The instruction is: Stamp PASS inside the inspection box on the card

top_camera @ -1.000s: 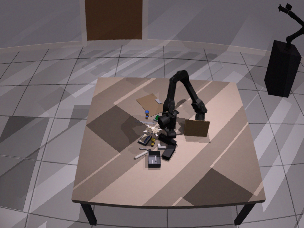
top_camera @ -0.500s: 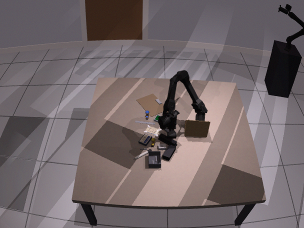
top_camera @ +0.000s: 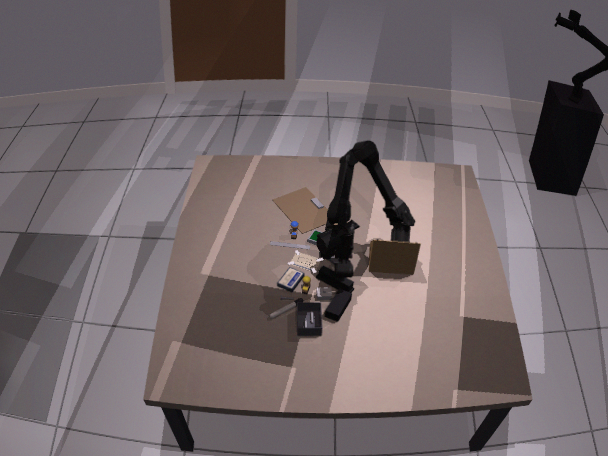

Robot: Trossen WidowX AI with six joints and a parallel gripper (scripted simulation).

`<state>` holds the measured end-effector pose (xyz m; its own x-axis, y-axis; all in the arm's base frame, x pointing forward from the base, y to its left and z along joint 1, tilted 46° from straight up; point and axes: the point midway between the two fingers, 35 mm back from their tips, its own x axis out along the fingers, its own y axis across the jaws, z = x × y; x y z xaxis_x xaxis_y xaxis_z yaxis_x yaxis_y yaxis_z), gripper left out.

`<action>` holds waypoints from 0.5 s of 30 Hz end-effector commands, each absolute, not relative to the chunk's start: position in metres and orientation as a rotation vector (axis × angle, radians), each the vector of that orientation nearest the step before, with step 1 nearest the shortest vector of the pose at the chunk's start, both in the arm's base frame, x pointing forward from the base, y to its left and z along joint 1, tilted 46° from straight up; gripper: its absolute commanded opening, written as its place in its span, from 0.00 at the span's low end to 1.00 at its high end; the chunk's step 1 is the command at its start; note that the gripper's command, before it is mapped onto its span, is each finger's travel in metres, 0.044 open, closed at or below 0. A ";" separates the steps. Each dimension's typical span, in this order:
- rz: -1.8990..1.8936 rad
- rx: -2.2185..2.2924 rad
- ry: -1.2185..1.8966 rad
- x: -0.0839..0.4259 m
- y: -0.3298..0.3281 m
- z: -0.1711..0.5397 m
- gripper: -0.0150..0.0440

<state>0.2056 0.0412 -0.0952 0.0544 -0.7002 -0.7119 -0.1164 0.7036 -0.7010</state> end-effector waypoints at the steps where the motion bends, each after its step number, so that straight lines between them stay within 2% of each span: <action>1: -0.514 -0.717 1.473 0.206 0.039 -0.094 0.46; 6: -0.514 -0.717 1.473 0.206 0.039 -0.094 0.41; 9: -0.513 -0.716 1.473 0.206 0.039 -0.094 0.27; 10: -0.512 -0.716 1.473 0.206 0.040 -0.094 0.25; 15: -0.510 -0.714 1.472 0.206 0.042 -0.092 0.25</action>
